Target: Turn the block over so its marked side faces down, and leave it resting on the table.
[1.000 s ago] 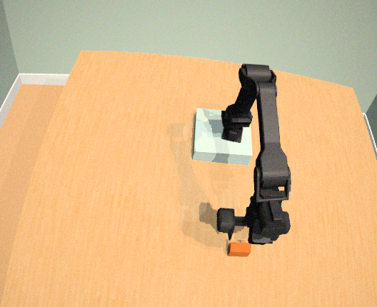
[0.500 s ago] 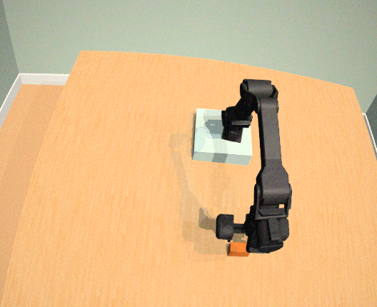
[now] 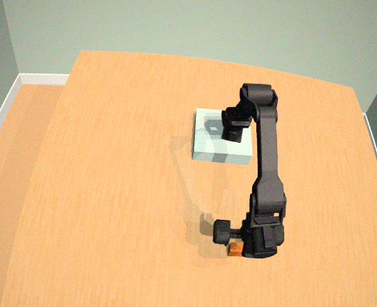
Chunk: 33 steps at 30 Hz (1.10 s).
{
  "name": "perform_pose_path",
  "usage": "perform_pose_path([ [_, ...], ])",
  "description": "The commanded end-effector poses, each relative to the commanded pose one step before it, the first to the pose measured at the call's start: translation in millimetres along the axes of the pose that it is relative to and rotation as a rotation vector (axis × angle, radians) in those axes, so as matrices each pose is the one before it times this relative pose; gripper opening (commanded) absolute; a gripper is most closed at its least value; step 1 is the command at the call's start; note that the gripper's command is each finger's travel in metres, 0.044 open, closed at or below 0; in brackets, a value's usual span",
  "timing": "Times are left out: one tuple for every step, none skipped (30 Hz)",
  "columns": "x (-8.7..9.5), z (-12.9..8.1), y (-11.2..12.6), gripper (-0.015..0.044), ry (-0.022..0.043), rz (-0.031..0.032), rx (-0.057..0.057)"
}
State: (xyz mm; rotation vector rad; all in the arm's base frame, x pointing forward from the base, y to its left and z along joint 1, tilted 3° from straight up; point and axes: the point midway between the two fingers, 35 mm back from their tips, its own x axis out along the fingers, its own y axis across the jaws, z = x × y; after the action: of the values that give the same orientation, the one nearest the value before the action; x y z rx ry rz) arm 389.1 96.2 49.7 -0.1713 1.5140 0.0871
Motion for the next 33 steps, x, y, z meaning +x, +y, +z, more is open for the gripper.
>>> perform_pose_path([
  [8.94, -1.14, 0.32, 0.0440, 0.00741, 0.00231, -0.0032],
  [1.65, 0.03, 0.00, 0.0440, 0.00000, -0.00001, 0.0000],
  [1.64, 0.02, 0.00, 0.0440, 0.00000, -0.00001, 0.0000],
  [1.64, 0.02, 0.00, 0.0440, 0.00000, -0.00001, 0.0000],
  [1.64, 0.01, 0.00, 0.0440, 0.00000, -0.00001, 0.0000],
  [1.64, 0.00, 0.00, 0.0440, 0.00000, -0.00001, 0.0000],
  [1.64, -0.01, 0.00, 0.0440, 0.00001, -0.00001, 0.0000],
  [1.64, -0.02, 0.00, 0.0440, 0.00001, -0.00001, 0.0000],
  [1.64, -0.02, 0.00, 0.0440, 0.00001, -0.00001, 0.0000],
  [1.64, -0.03, 0.00, 0.0440, 0.00001, -0.00001, 0.0000],
  [1.64, -0.04, -0.01, 0.0440, 0.00001, -0.00001, 0.0000],
  [1.63, -0.05, -0.01, 0.0440, 0.00001, -0.00001, 0.0000],
  [1.63, -0.06, -0.01, 0.0440, 0.00001, -0.00001, 0.0000],
  [1.63, -0.07, -0.01, 0.0440, 0.00001, -0.00001, 0.0000],
  [1.63, -0.07, -0.01, 0.0440, 0.00001, -0.00001, 0.0000],
  [1.33, -0.07, -0.01, 0.0440, 0.00001, -0.00001, 0.0000],
  [0.80, -0.04, 0.00, 0.0440, 0.00001, -0.00001, 0.0000],
  [0.27, -0.01, 0.00, 0.0440, 0.00000, 0.00000, 0.0000],
  [0.00, 0.00, 0.00, 0.0414, 0.00000, 0.00000, 0.0000],
  [0.00, 0.00, 0.00, 0.0387, 0.00000, 0.00000, 0.0000],
  [0.00, 0.00, 0.00, 0.0361, 0.00000, 0.00000, 0.0000],
  [0.00, 0.00, 0.00, 0.0335, 0.00000, 0.00000, 0.0000],
  [0.00, 0.00, 0.00, 0.0309, 0.00000, 0.00000, 0.0000],
  [0.00, 0.00, 0.00, 0.0282, 0.00000, 0.00000, 0.0000],
  [0.00, 0.00, 0.00, 0.0276, 0.00000, 0.00000, 0.0000],
  [0.00, 0.00, 0.00, 0.0269, 0.00000, 0.00000, 0.0000],
  [0.00, 0.00, 0.00, 0.0263, 0.00000, 0.00000, 0.0000],
  [0.00, 0.00, 0.00, 0.0256, 0.00000, 0.00000, 0.0000],
  [0.00, 0.00, 0.00, 0.0249, 0.00000, 0.00000, 0.0000],
  [0.00, 0.00, 0.00, 0.0242, 0.00000, 0.00000, 0.0000],
  [0.00, 0.00, 0.00, 0.0236, 0.00000, 0.00000, 0.0000],
  [0.00, 0.00, 0.00, 0.0229, 0.00000, 0.00000, 0.0000],
  [0.00, 0.00, 0.00, 0.0222, 0.00000, 0.00000, 0.0000],
])
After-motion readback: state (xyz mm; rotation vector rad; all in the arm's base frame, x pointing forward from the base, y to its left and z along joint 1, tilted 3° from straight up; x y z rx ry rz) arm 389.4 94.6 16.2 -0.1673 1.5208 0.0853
